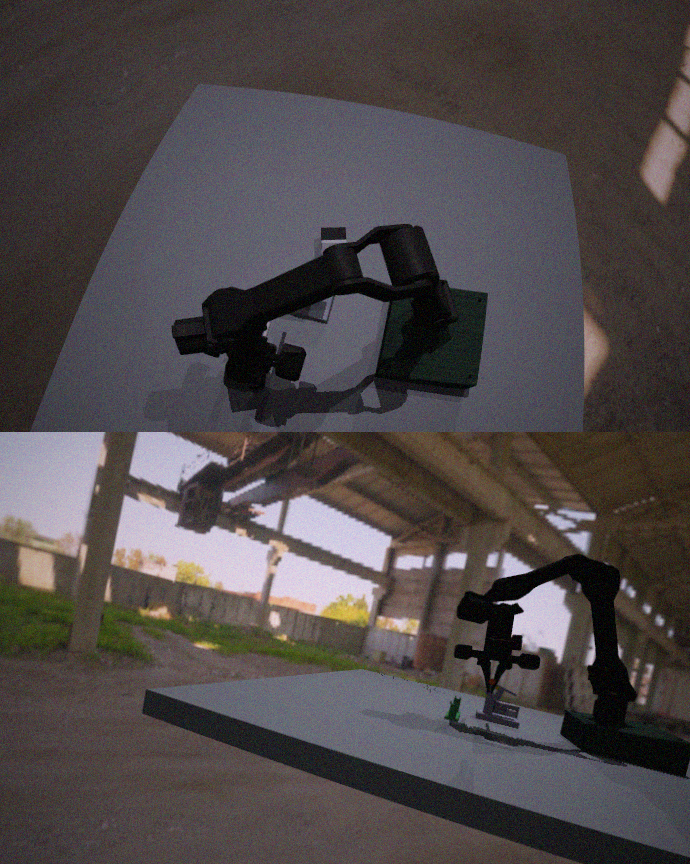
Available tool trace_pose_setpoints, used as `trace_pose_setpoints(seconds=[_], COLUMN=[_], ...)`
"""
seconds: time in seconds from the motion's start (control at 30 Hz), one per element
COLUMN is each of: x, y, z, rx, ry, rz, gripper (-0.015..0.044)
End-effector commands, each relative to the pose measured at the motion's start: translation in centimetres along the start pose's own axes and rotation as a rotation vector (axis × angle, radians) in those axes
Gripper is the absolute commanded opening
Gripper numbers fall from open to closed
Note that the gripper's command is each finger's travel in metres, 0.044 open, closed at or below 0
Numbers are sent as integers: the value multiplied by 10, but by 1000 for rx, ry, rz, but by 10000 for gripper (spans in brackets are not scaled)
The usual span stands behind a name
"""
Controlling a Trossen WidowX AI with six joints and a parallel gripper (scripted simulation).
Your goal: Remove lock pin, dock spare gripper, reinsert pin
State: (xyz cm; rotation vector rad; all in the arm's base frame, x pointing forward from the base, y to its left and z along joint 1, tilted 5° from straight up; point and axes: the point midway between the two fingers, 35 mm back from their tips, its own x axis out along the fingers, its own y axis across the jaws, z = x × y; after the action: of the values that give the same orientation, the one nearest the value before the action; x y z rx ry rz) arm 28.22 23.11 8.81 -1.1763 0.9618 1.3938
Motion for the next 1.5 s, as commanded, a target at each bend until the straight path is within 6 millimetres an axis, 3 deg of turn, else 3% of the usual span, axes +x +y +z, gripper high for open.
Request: trace_pose_setpoints(seconds=[0.0,0.77,1.47], x=[-3,-6,19], y=[-11,-69,-72], z=[6,30,27], rx=[5,19,18], ry=[-4,-2,-4], rz=[-3,-4,-12], gripper=[0,0,0])
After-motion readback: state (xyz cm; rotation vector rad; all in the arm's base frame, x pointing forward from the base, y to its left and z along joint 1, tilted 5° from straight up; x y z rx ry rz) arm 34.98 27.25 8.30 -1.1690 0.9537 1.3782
